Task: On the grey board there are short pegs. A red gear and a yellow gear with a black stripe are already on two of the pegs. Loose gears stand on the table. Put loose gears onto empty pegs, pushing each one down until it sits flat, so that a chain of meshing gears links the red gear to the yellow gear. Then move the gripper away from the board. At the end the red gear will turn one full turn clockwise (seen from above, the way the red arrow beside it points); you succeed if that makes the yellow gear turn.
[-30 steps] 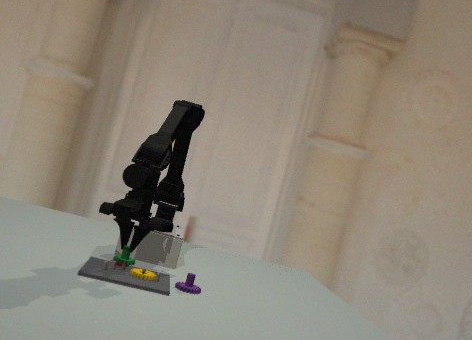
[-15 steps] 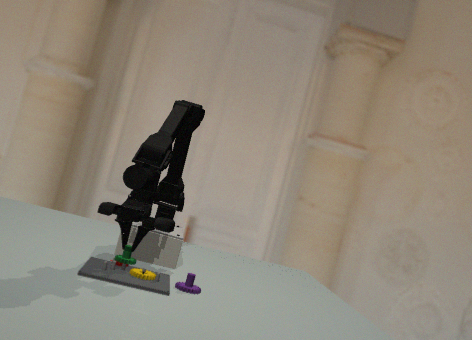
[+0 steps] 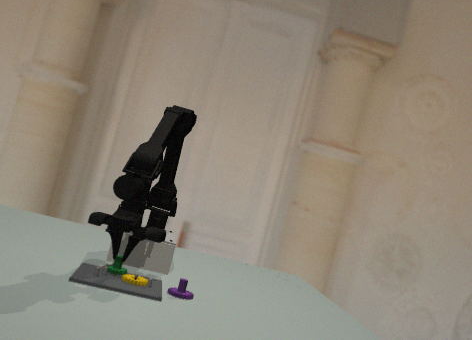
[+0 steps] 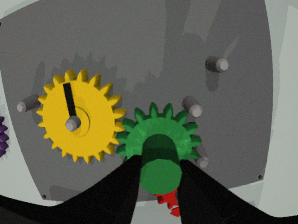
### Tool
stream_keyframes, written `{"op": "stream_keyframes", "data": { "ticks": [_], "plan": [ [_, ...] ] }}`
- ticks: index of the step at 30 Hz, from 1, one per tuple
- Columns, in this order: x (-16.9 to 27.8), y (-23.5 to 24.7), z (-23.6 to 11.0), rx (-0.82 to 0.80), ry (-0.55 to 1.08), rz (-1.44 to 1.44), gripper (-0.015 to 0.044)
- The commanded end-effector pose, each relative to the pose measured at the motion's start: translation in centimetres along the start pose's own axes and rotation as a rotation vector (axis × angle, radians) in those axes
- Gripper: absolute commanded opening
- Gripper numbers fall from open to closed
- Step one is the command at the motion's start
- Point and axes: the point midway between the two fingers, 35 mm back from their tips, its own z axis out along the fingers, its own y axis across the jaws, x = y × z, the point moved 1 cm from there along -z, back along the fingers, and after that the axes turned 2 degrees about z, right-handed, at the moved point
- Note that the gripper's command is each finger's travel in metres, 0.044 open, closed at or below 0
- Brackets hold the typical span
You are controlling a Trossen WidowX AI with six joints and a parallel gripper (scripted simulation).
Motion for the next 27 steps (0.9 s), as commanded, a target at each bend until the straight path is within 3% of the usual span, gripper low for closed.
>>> {"op": "stream_keyframes", "data": {
  "ticks": [1,12,27],
  "plan": [
    [0.19,0.06,0.13,0.000,0.001,0.092,0.0000],
    [0.10,-0.14,0.17,0.000,0.001,0.300,0.0000],
    [0.28,0.01,0.37,0.000,0.001,0.070,0.0000]
  ]
}}
